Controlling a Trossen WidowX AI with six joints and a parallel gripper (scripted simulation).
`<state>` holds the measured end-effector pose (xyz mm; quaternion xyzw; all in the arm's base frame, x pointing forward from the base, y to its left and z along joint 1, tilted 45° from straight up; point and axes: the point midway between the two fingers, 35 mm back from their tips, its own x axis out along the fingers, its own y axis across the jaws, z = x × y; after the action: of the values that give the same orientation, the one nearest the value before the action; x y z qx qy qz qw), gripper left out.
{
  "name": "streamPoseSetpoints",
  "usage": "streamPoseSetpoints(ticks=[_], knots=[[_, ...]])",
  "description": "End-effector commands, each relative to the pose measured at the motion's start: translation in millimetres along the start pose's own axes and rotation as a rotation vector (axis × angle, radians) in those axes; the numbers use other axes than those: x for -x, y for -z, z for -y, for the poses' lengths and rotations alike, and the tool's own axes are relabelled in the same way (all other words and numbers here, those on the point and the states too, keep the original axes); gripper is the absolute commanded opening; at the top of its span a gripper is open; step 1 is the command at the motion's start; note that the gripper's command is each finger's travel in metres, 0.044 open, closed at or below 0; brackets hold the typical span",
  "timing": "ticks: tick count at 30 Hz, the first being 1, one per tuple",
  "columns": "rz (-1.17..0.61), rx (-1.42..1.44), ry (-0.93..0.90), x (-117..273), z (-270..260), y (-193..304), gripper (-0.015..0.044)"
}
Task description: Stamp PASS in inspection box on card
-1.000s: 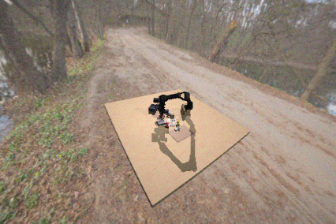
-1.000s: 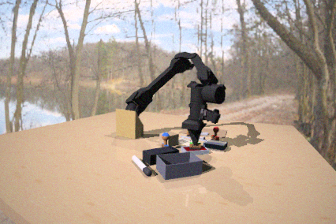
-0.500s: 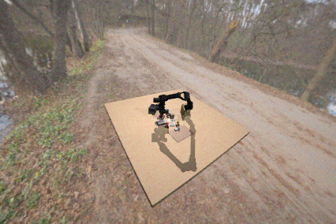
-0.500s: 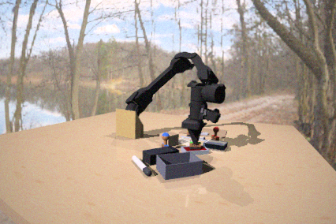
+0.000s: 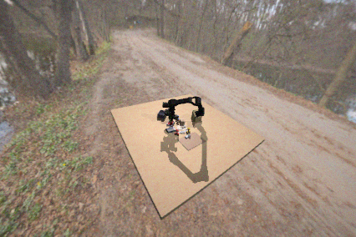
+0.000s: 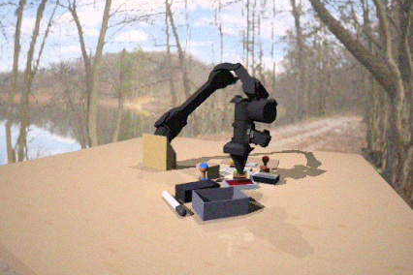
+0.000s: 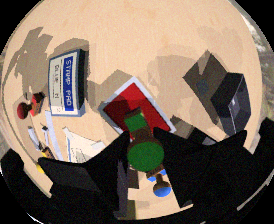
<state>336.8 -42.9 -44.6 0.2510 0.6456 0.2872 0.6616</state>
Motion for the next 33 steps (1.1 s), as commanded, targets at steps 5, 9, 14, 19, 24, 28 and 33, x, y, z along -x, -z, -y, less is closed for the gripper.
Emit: streamPoseSetpoints(ticks=[5, 9, 14, 19, 24, 28, 33], knots=[[0.000, 0.009, 0.006, 13, 0, -2, 0.0000], [0.000, 0.009, 0.006, 20, 0, -2, 0.0000], [0.000, 0.009, 0.006, 28, 0, -1, 0.0000], [0.000, 0.009, 0.006, 36, 0, -1, 0.0000], [0.000, 0.007, 0.006, 43, -1, -1, 0.0000], [0.000, -0.033, 0.006, 45, -15, 5, 0.0000], [-0.001, -0.094, 0.006, 47, -37, 14, 0.0000]])
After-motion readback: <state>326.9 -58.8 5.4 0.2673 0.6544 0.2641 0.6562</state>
